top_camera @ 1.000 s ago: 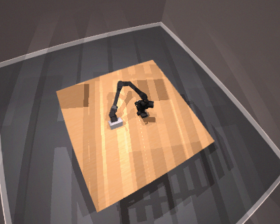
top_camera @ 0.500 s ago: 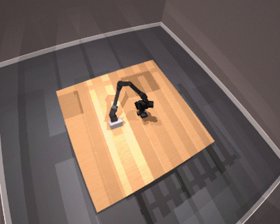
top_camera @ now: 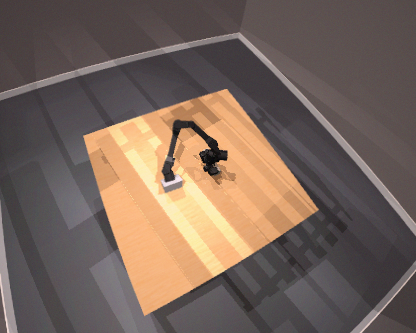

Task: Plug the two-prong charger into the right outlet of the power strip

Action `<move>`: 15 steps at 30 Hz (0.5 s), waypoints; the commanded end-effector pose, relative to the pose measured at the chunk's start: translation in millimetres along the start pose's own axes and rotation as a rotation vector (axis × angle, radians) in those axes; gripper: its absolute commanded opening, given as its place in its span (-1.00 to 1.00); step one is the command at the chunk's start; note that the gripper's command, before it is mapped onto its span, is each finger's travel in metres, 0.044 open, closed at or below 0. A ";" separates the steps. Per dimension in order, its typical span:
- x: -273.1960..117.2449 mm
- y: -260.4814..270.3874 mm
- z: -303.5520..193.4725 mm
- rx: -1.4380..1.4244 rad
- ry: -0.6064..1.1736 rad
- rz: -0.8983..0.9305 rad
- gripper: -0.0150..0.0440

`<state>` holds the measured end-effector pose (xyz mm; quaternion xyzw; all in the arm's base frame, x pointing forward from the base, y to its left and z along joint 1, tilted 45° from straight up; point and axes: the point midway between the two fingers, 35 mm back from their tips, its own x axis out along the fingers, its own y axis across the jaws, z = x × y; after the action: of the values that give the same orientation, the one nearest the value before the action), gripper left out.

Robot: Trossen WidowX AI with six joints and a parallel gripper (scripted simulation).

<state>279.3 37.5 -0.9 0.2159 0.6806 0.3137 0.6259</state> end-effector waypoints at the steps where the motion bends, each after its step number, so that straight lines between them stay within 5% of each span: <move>1: 1.2 0.2 -2.6 -0.004 -0.001 0.004 1.00; 15: 1.6 0.1 -7.1 -0.010 -0.009 0.003 1.00</move>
<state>274.4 36.9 -1.3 0.2148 0.6767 0.3148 0.6299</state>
